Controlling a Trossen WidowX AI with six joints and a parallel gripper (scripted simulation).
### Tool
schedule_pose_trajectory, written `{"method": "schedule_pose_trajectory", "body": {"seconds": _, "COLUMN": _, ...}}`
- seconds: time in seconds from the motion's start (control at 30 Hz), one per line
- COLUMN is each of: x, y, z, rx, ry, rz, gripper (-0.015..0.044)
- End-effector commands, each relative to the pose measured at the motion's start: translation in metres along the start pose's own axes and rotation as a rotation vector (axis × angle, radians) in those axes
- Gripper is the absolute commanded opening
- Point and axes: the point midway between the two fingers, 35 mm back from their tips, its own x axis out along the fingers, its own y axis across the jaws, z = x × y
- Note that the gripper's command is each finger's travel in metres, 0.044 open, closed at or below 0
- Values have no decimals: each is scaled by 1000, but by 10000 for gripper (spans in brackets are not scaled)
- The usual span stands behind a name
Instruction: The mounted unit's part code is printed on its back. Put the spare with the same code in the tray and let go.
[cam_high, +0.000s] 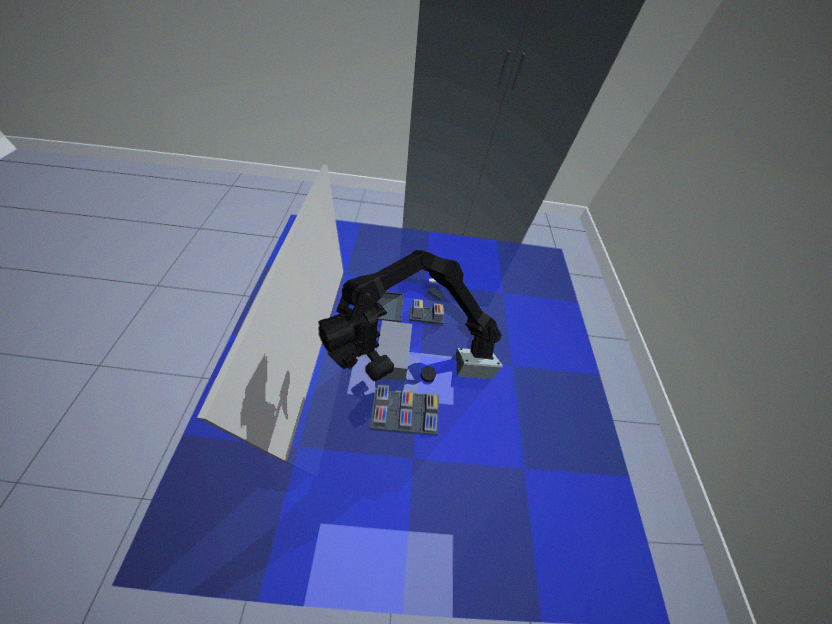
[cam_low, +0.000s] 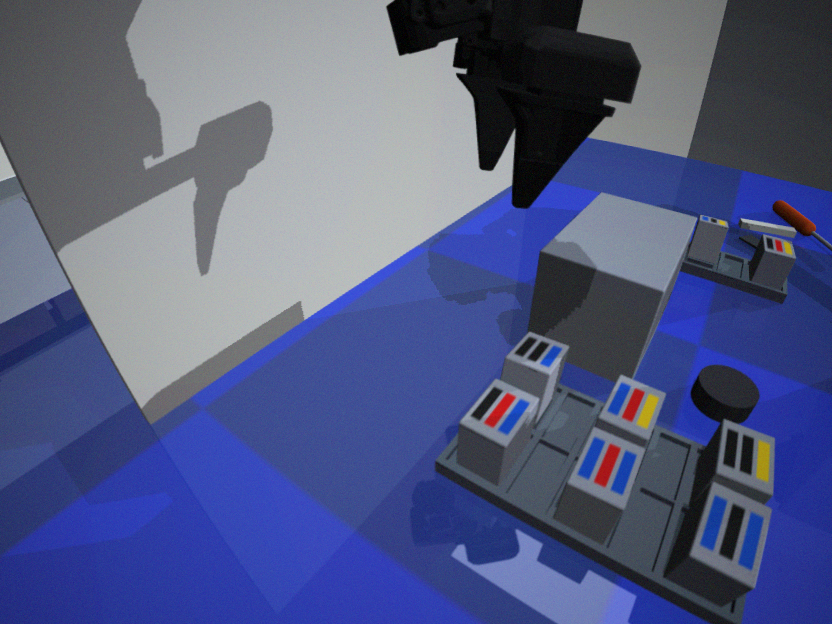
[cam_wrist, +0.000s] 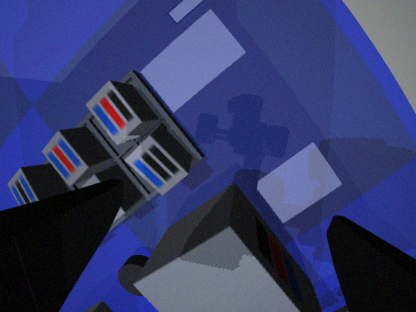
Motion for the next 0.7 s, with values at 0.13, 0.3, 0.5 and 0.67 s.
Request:
{"method": "schedule_pose_trajectory", "body": {"seconds": 0.13, "x": 29, "y": 119, "z": 19, "rx": -797, "ry": 146, "rz": -11, "gripper": 440}}
{"method": "schedule_pose_trajectory", "body": {"seconds": 0.3, "x": 31, "y": 125, "z": 18, "rx": -837, "ry": 156, "rz": -10, "gripper": 440}}
{"method": "schedule_pose_trajectory", "body": {"seconds": 0.5, "x": 49, "y": 122, "z": 19, "rx": -836, "ry": 156, "rz": -11, "gripper": 335}}
{"method": "schedule_pose_trajectory", "body": {"seconds": 0.67, "x": 71, "y": 119, "z": 17, "rx": -836, "ry": 156, "rz": -12, "gripper": 300}}
